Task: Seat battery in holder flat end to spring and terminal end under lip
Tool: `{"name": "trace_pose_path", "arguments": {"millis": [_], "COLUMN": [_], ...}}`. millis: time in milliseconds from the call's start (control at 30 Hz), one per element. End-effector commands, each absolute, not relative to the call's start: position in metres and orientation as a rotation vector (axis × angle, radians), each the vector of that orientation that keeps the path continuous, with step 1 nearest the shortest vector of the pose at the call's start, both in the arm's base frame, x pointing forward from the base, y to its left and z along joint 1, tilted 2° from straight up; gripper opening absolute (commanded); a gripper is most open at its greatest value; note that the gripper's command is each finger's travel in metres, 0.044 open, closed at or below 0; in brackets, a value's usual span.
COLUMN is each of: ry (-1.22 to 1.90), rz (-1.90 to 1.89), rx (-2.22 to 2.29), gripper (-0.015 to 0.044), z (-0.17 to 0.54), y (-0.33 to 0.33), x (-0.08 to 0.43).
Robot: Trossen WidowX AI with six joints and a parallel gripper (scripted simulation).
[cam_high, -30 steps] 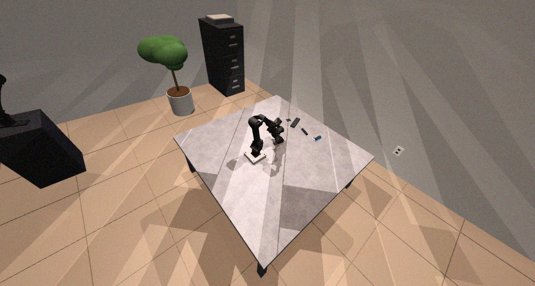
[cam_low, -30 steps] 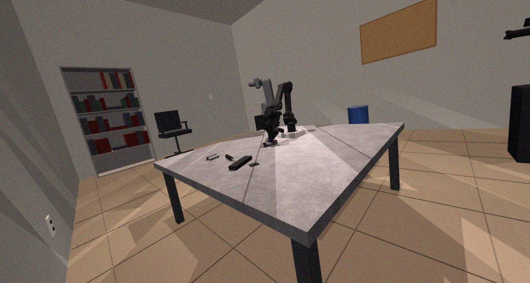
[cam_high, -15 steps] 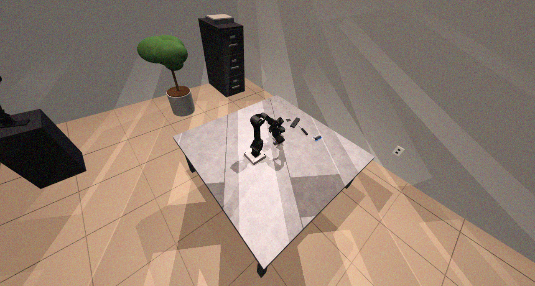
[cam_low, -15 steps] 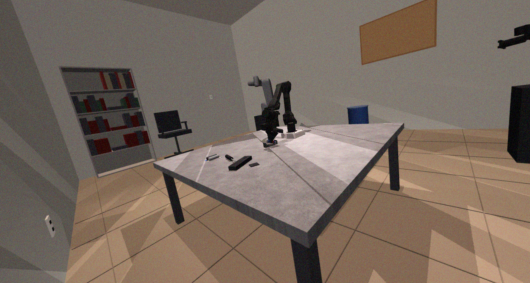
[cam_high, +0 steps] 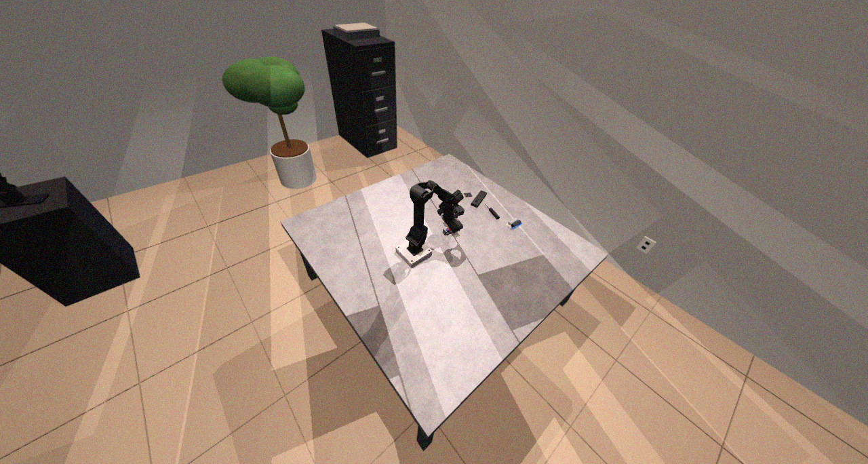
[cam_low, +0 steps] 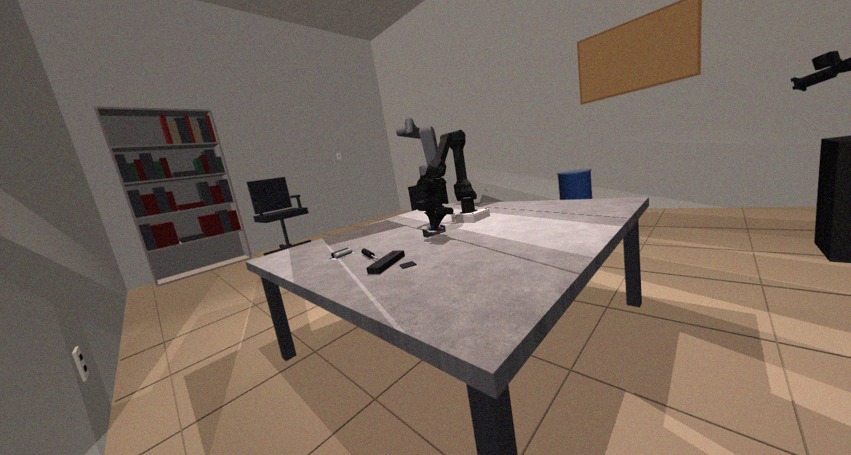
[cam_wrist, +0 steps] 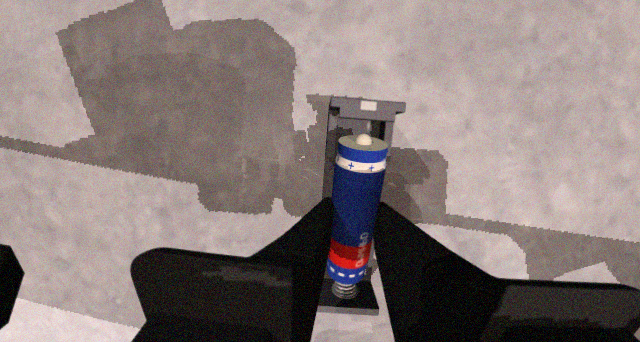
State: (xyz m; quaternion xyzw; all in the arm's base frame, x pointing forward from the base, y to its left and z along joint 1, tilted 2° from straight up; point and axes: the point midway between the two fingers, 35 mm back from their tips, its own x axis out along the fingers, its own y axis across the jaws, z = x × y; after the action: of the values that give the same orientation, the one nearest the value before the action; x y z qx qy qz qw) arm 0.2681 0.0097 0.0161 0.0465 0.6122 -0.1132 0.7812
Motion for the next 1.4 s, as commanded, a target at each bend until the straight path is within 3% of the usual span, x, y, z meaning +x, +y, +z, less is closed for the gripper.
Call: {"name": "trace_pose_path", "arguments": {"millis": [0,1367], "ry": [1.373,1.618], "rz": [-0.239,-0.236], "rx": [0.097,0.135], "gripper": [0.0061,0.0061], "z": [0.0109,0.007], "y": [0.0098,0.0074], "x": [0.2642,0.2708]}}
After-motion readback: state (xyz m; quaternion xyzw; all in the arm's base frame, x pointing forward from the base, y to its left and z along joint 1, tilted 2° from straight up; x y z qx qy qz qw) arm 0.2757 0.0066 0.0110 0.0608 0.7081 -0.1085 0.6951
